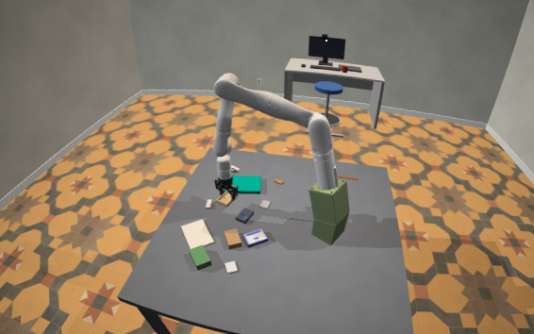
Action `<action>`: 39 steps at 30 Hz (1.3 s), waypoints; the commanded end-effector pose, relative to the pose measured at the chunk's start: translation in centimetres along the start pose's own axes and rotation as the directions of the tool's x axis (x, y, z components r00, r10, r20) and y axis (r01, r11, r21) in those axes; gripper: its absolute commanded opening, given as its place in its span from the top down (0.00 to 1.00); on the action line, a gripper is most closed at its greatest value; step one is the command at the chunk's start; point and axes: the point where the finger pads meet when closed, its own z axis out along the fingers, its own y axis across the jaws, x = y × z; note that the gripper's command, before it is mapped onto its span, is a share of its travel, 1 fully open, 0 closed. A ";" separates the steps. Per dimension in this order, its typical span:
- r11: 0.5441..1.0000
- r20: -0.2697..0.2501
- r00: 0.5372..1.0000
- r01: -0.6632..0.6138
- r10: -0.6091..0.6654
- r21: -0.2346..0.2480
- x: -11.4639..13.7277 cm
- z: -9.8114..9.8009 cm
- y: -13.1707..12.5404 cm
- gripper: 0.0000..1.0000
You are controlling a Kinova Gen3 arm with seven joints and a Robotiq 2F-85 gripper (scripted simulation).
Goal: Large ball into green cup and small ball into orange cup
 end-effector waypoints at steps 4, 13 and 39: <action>1.000 -0.011 1.000 0.005 -0.005 -0.014 -0.2 -0.1 -0.1 0.28; 1.000 -0.022 1.000 0.005 -0.005 0.003 -0.2 -0.1 0.0 0.28; 1.000 -0.003 1.000 0.005 -0.005 -0.008 -0.2 -0.2 -0.2 0.28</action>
